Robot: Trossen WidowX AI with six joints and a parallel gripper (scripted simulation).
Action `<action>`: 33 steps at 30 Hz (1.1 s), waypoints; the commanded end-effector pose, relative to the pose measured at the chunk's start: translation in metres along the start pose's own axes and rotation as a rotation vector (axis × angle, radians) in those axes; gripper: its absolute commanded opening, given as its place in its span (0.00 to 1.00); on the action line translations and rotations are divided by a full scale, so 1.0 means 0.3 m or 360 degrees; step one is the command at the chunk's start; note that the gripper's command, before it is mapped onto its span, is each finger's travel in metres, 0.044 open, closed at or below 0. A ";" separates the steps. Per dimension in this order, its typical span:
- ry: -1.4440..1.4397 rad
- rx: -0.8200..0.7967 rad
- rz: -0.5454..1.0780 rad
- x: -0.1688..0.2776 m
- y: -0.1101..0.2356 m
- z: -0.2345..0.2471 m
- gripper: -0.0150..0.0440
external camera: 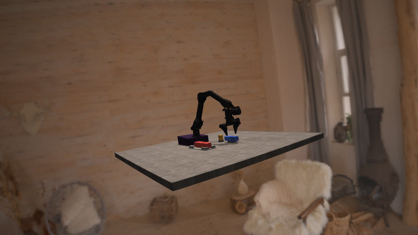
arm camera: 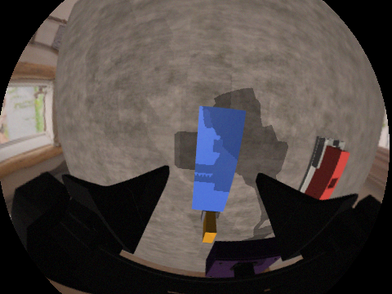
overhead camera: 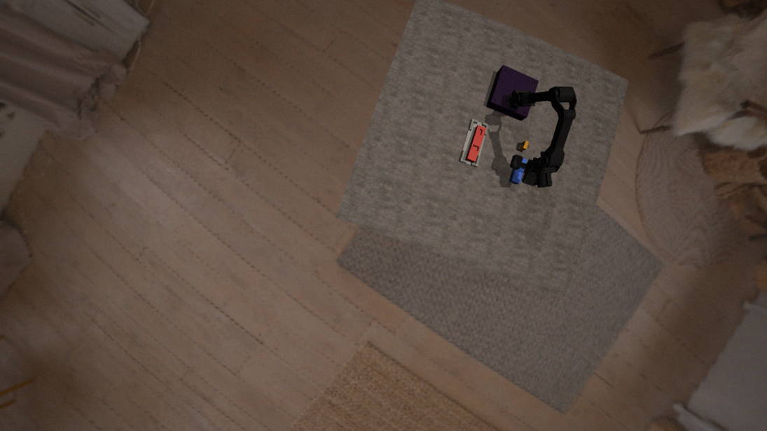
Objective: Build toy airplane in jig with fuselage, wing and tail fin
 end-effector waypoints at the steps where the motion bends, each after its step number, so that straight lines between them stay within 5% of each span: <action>1: -0.0008 0.0012 0.0023 0.009 -0.036 -0.004 1.00; 20: -0.0008 0.0012 0.0023 0.013 -0.130 -0.005 1.00; 29: -0.0008 0.0012 0.0023 0.013 -0.130 -0.005 0.60; 33: -0.0008 0.0012 0.0023 0.013 -0.130 -0.005 0.55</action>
Point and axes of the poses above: the point midway between the two fingers, 35 mm back from their tips, its own y axis back along the fingers, its own z axis across the jaws, x = y × z, the point moved 2 cm from there along y, back along the fingers, and after that the axes turned 8 degrees about y, right-handed, at the moved point
